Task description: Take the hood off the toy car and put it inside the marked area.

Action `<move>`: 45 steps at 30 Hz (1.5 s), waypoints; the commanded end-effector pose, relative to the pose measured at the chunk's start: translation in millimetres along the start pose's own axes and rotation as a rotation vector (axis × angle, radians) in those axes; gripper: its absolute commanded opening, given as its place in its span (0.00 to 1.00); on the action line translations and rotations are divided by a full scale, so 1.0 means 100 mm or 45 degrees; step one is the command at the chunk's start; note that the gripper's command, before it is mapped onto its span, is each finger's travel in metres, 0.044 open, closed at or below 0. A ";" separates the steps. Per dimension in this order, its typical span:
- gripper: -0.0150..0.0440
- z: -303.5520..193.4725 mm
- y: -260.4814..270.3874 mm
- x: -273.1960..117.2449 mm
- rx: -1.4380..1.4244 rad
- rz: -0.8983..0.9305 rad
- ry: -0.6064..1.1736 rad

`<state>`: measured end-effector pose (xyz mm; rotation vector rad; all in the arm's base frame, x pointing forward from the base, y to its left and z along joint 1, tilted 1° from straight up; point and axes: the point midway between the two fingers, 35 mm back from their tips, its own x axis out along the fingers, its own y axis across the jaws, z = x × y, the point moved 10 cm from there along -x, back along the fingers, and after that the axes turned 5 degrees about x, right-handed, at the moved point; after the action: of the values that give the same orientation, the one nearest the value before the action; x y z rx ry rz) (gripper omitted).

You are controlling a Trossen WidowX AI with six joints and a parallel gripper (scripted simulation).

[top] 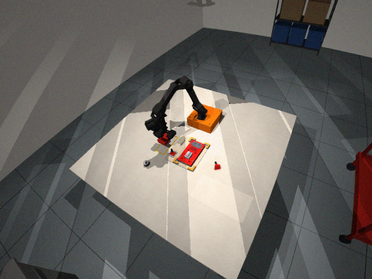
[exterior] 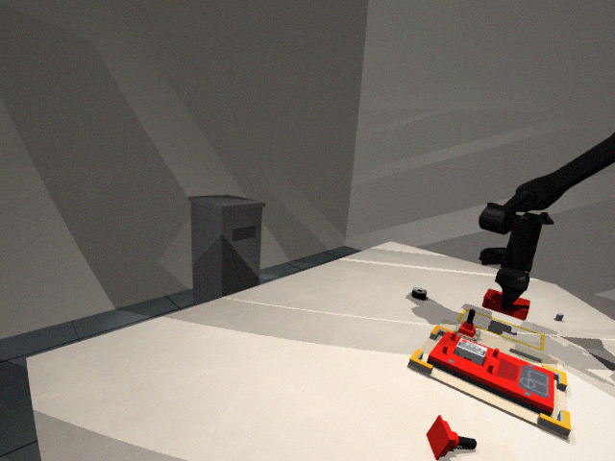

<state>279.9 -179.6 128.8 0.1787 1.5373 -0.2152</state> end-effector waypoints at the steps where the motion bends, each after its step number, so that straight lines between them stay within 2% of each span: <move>1: 0.25 -0.01 0.00 0.04 -0.004 -0.003 0.003; 45: 0.25 -0.03 0.01 0.34 -0.004 -0.003 0.004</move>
<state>278.0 -178.9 96.1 0.1794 1.5392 -0.2146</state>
